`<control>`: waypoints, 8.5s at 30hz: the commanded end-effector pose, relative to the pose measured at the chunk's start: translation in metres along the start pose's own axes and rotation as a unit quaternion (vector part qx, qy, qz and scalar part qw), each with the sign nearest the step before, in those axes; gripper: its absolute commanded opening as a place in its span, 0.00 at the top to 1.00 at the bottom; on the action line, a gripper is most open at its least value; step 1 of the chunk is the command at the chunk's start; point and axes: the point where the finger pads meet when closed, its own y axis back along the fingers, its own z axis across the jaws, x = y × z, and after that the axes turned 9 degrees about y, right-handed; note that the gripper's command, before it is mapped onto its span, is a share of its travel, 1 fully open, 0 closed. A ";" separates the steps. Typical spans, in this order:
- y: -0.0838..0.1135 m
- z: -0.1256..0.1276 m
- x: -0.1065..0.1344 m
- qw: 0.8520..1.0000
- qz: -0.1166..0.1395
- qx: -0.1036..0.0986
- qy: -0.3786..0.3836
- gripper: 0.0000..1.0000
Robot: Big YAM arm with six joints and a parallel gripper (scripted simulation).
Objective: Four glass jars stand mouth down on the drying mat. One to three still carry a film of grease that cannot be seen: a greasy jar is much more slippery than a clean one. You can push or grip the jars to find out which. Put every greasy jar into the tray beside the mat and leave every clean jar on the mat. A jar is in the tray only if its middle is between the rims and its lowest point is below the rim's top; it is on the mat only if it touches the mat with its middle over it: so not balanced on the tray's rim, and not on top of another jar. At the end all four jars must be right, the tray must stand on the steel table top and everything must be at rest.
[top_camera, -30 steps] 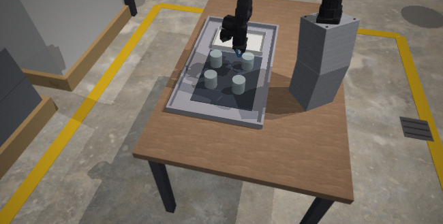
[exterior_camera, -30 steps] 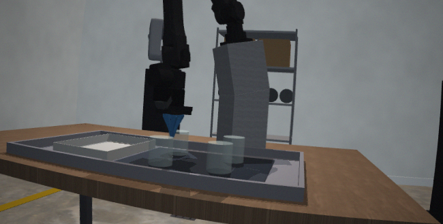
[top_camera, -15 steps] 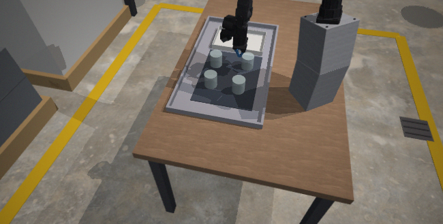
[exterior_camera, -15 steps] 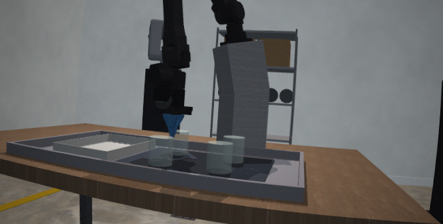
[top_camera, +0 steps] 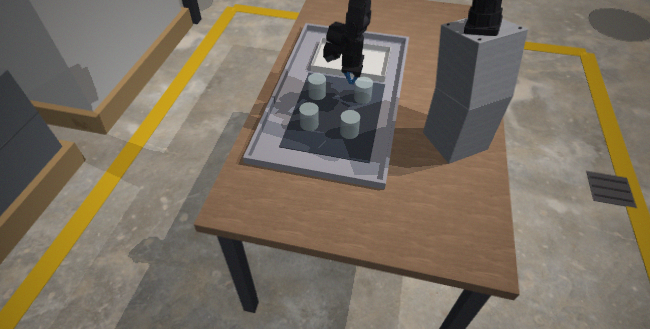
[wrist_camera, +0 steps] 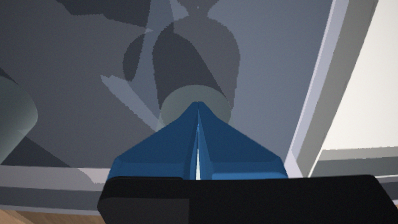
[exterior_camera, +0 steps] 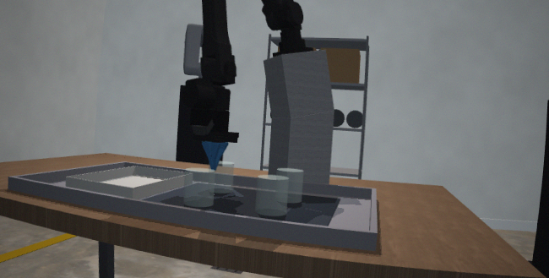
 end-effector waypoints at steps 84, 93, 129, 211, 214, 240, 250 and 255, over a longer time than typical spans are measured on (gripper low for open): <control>-0.007 0.004 0.021 1.000 0.005 -0.004 0.004 1.00; -0.007 0.004 0.022 1.000 0.005 -0.004 0.004 1.00; -0.008 -0.001 -0.013 1.000 0.005 -0.004 0.004 1.00; 0.069 -0.002 -0.014 1.000 0.005 -0.004 0.004 1.00; 0.069 -0.002 -0.014 1.000 0.005 -0.004 0.004 1.00; 0.070 0.181 -0.058 1.000 0.005 -0.004 0.004 1.00; 0.041 0.182 -0.058 1.000 0.005 -0.004 0.004 1.00; 0.017 0.182 -0.057 1.000 0.005 -0.004 0.004 1.00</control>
